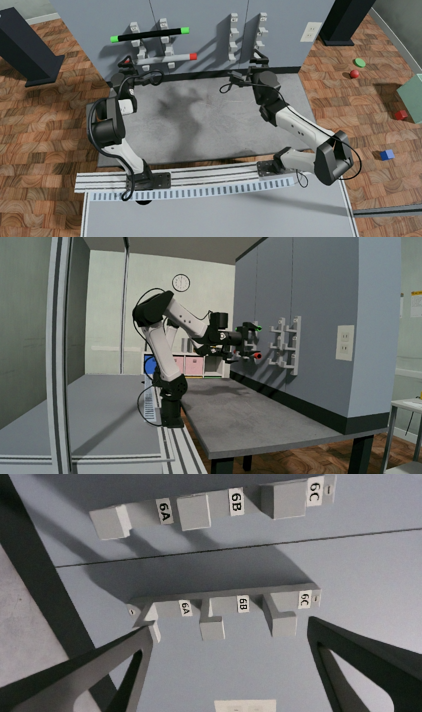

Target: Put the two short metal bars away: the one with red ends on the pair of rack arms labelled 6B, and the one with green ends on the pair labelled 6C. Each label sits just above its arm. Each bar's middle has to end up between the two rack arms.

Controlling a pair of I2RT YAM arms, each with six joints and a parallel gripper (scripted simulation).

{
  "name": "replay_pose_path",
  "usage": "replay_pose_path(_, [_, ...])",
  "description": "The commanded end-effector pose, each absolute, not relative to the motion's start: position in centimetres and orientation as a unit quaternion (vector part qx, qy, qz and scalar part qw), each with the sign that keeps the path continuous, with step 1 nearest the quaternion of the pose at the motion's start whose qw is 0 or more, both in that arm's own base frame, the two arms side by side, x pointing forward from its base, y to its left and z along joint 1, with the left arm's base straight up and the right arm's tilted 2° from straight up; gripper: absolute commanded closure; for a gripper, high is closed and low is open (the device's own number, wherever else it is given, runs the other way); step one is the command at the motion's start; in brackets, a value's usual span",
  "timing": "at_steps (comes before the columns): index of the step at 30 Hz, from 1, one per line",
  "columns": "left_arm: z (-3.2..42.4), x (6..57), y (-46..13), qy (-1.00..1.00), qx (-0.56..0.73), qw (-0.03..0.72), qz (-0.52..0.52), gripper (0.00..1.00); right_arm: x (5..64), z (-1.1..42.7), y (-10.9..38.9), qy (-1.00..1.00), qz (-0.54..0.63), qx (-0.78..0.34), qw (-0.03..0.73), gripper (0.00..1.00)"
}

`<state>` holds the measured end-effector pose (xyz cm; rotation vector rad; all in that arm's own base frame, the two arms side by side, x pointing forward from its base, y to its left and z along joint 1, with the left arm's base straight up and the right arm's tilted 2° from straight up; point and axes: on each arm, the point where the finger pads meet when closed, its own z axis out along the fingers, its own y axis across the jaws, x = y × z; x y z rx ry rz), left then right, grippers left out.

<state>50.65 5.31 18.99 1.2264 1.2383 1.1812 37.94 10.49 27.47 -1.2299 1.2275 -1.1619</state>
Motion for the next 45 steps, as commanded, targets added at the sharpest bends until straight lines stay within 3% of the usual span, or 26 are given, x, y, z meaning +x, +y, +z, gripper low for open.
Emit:
replay_pose_path(1, [21.0,50.7,5.7,0.500,0.500,0.500,0.500,0.00,38.0,26.9,10.4,0.509,-0.483,-0.510,0.497,0.00])
replay_pose_path(37, [22.7,50.5,5.7,0.500,0.500,0.500,0.500,0.00,38.0,26.9,10.4,0.509,-0.483,-0.510,0.497,0.00])
replay_pose_path(45, [22.6,50.5,5.7,0.500,0.500,0.500,0.500,0.53,38.0,26.9,10.4,0.509,-0.483,-0.510,0.497,0.00])
